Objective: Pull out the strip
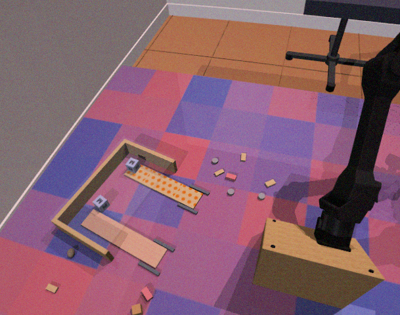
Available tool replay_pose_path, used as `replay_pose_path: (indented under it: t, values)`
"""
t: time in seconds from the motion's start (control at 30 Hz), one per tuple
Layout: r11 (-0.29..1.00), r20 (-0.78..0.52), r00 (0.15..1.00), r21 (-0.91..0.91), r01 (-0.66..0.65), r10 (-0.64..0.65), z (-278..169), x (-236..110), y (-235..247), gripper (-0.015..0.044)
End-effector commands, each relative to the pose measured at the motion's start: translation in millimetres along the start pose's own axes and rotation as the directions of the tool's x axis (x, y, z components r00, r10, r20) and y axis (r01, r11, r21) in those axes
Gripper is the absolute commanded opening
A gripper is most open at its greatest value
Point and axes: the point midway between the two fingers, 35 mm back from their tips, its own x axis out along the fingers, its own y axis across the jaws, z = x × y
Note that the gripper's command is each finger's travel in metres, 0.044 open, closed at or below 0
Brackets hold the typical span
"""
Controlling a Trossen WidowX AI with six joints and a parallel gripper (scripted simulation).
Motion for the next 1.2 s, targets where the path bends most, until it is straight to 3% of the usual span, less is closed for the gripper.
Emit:
replay_pose_path:
  t: [0.0, 0.2, 0.4, 0.8, 1.17]
  values:
    - [1.0, 0.001, 1.0, 0.0, -0.001, 0.001, 0, 1, 0, 0.04]
    - [0.999, 0.033, 0.998, 0.021, -0.047, 0.046, 18, 30, 4, 0.04]
    - [0.993, 0.122, 0.986, -0.005, -0.115, 0.115, 68, 78, 12, 0.04]
    - [0.962, 0.334, 0.903, -0.136, -0.236, 0.268, 228, 149, 57, 0.04]
    - [0.912, 0.487, 0.776, -0.287, -0.292, 0.401, 392, 149, 145, 0.04]
